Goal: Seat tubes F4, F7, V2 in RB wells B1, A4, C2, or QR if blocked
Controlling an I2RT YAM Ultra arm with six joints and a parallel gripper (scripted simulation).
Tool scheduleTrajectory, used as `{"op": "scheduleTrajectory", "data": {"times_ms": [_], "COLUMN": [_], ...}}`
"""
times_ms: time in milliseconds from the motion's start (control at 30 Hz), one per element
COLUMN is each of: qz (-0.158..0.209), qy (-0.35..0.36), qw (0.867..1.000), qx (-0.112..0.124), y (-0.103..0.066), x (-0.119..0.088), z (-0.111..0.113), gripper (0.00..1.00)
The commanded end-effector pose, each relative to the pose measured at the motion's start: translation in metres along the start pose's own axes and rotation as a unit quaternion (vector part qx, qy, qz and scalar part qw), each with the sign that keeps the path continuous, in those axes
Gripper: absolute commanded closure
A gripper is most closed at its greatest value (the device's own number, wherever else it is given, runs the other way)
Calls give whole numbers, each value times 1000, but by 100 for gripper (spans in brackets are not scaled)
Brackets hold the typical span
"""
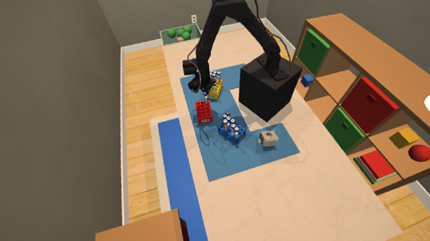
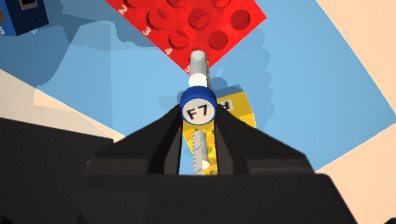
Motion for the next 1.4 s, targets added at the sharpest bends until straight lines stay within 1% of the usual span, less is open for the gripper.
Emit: {"op": "scheduleTrajectory", "data": {"times_ms": [0,333,533,800,1300,1367], "qz": [0,1,3,2,4,1], "qy": [4,4,4,3,3,3], "qw": [1000,1000,1000,1000,1000,1000], "qx": [6,4,8,4,8,2], "y": [6,11,12,13,16,15], "x": [-6,-5,-5,-4,-5,-2], "z": [0,0,2,2,6,2], "gripper": [100,100,100,100,100,100]}}
Point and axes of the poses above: the point where the finger pads meet when closed, its own y axis out along the fingers, its own z axis across the jaws, x = y × z, the point moved 9 cm from there along -y, back along the fingers, and after that the axes turned 12 degrees about -y, right-handed, at the moved point
